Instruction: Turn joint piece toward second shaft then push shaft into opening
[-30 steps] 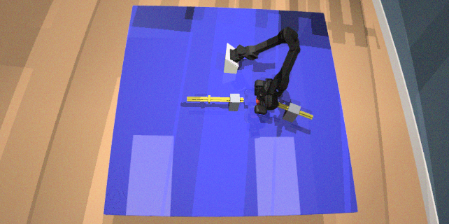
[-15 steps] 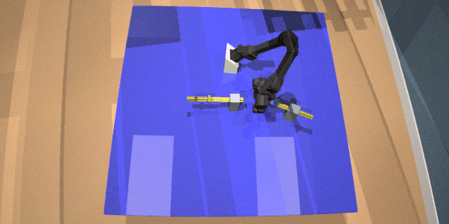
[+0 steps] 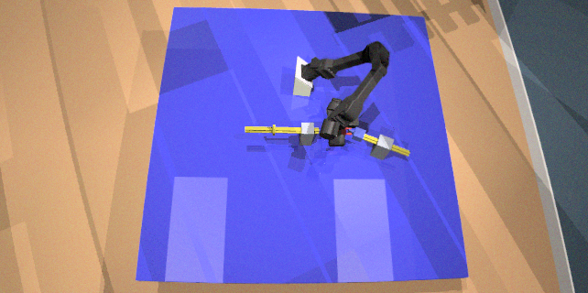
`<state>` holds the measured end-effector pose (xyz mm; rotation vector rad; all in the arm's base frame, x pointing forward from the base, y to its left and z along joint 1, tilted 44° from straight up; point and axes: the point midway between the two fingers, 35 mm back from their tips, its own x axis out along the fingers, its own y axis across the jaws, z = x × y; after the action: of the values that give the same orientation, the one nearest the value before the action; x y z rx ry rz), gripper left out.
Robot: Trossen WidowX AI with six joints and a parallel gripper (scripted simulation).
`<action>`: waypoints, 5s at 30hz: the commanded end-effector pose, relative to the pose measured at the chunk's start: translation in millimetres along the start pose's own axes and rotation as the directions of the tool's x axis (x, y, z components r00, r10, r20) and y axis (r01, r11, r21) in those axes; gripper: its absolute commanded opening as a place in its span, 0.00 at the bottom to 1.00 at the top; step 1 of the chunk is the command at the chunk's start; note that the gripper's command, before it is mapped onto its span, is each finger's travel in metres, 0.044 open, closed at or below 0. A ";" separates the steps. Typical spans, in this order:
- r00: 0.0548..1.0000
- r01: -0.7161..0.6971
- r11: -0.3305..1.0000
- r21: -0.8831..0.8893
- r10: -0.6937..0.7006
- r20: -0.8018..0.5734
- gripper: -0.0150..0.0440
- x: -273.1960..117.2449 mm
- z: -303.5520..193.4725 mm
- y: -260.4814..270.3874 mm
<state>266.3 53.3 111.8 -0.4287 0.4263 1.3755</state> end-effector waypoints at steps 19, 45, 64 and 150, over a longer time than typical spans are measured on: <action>0.986 0.158 0.782 0.603 -0.093 -0.138 1.00 -73.4 19.8 -9.9; 0.961 0.273 0.351 0.896 -0.138 -0.239 0.91 -126.3 35.6 -0.8; 0.952 0.259 -0.245 0.934 -0.099 -0.290 0.25 -134.5 -59.1 -29.1; 0.959 -0.003 -0.998 0.055 -0.018 -0.283 0.25 -83.8 -270.6 -6.2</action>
<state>248.2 -164.4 -72.1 1.8373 1.5674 -0.7380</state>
